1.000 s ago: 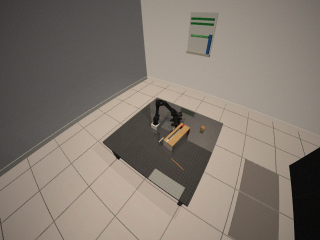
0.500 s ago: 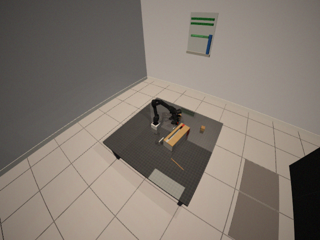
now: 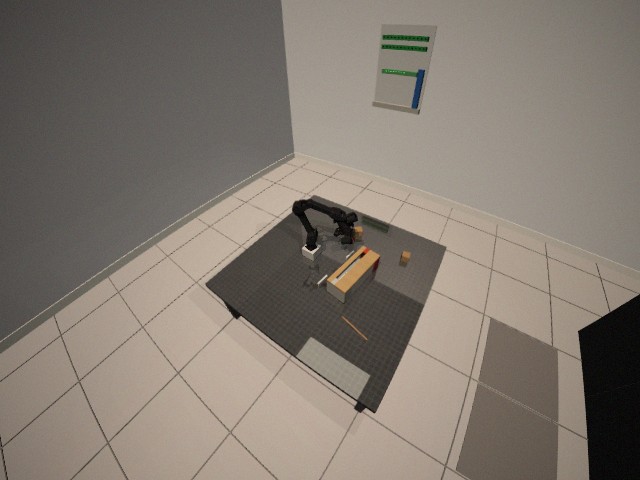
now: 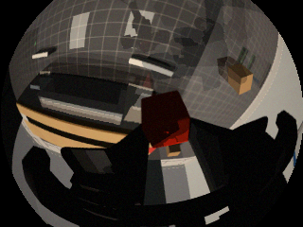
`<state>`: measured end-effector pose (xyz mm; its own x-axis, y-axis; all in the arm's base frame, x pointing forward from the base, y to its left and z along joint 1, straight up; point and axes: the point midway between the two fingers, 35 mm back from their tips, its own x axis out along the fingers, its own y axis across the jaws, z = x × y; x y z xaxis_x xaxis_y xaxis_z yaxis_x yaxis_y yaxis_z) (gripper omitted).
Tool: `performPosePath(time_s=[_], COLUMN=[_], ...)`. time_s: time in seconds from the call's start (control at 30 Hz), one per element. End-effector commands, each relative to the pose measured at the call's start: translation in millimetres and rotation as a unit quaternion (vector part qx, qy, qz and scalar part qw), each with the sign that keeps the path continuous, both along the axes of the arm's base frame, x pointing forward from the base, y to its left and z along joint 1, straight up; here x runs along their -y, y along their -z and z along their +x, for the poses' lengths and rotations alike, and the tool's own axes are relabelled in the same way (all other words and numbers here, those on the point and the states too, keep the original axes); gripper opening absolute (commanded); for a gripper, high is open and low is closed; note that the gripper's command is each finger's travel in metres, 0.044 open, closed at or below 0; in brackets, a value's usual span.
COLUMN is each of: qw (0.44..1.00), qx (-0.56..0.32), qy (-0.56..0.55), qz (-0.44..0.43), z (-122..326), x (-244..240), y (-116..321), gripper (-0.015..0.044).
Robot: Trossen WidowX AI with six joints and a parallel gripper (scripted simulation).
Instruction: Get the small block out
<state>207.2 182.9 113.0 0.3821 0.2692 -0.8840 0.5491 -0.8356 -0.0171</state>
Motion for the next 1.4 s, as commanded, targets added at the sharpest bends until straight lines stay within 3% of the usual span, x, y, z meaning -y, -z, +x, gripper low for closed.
performPosePath(time_s=[0.0, 0.17, 1.37], qw=[0.999, 0.997, 0.997], qx=[0.01, 0.022, 0.022], qy=[-0.041, -0.08, -0.08], qz=[0.004, 0.006, 0.006], z=[-8.3, -16.5, -16.5], x=[3.9, 8.0, 8.0], y=[-11.3, -21.1, -21.1], gripper=[0.0, 0.0, 0.0])
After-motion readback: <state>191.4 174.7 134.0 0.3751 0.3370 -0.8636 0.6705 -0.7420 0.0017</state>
